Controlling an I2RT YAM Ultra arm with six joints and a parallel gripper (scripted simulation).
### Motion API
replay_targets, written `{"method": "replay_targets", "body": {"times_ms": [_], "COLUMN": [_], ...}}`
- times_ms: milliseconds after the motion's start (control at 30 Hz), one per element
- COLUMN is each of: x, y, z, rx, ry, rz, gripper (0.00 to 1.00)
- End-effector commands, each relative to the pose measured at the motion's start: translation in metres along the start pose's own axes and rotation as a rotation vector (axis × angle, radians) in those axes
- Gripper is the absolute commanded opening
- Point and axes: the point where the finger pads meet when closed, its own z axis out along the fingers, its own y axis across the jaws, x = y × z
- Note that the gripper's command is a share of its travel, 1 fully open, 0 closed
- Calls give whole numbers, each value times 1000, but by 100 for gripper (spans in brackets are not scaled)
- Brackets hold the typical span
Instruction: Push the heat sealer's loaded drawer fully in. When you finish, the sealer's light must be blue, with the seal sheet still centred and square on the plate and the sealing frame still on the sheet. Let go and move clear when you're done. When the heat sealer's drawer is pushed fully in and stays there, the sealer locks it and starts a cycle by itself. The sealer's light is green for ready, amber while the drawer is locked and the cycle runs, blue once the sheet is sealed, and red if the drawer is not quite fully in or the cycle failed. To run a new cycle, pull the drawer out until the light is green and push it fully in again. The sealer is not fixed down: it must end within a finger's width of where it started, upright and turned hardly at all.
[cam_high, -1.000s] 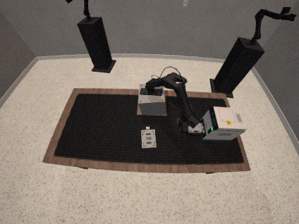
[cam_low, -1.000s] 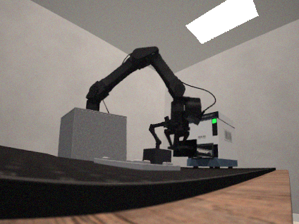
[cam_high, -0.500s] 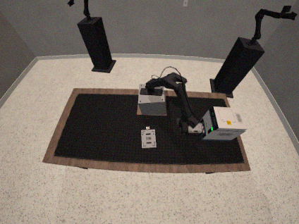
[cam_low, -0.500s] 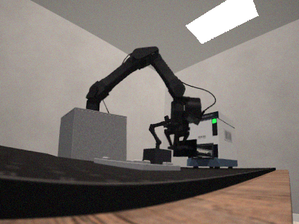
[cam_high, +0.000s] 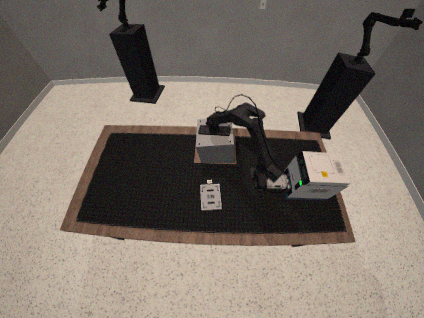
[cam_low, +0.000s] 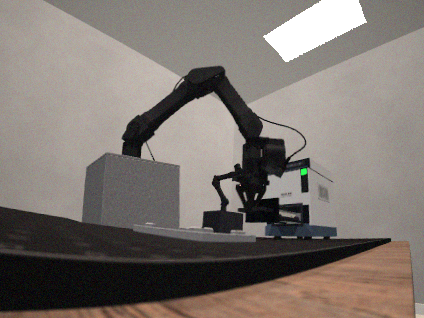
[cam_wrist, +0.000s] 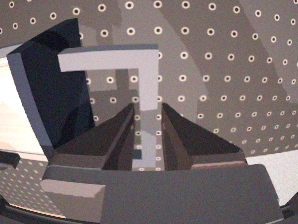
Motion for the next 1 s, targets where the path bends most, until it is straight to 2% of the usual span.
{"method": "replay_targets", "body": {"times_ms": [0, 567, 600, 967], "x": [-12, -12, -12, -12], "y": [4, 5, 5, 5], "z": [-13, -13, -13, -13], "rx": [-21, -22, -22, -22], "ry": [-45, -46, -46, -46], "rz": [-2, 0, 0, 0], "gripper": [19, 5, 0, 0]}}
